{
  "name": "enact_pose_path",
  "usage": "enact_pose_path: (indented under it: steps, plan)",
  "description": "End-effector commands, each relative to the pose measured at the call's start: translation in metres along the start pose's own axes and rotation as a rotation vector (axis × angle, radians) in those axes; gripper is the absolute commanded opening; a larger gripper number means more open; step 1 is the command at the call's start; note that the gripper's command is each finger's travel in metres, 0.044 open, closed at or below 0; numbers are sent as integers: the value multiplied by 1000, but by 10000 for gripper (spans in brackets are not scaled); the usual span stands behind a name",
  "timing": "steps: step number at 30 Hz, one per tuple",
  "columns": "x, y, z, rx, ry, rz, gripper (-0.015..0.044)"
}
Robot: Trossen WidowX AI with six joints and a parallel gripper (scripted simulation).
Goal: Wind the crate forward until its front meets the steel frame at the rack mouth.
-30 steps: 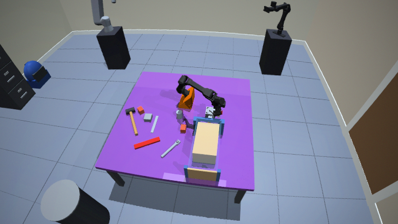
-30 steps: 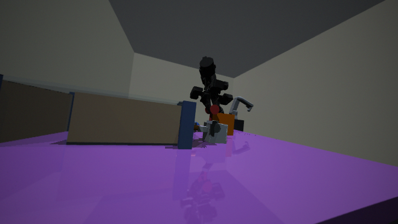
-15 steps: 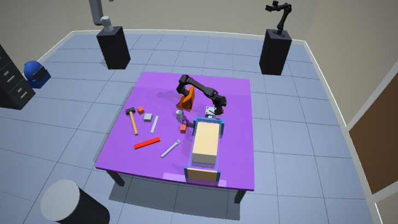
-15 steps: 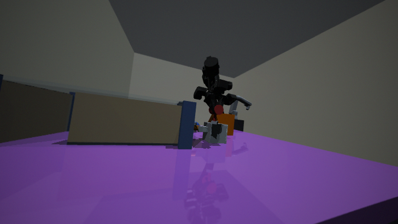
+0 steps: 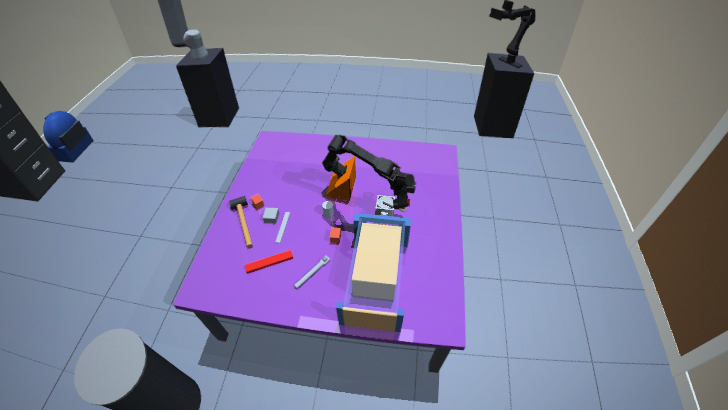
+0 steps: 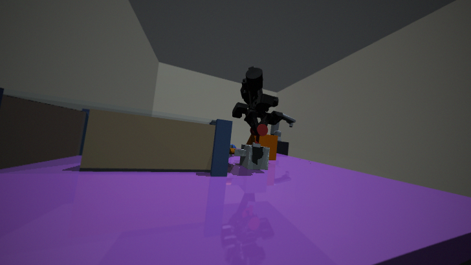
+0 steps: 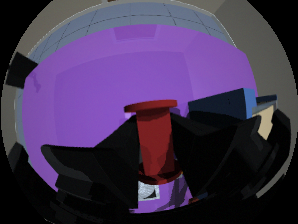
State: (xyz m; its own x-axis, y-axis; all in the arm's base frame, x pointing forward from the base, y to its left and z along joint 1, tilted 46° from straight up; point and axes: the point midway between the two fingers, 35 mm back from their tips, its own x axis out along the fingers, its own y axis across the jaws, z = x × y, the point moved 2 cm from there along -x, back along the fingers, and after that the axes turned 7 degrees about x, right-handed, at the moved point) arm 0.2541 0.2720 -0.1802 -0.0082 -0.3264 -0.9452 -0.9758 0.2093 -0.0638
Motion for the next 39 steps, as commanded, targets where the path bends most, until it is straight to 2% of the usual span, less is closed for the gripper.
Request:
enact_pose_path:
  steps: [1,39]
  plan:
    - [2,27,2,-36,4,53,0]
    - [2,33,2,-36,4,53,0]
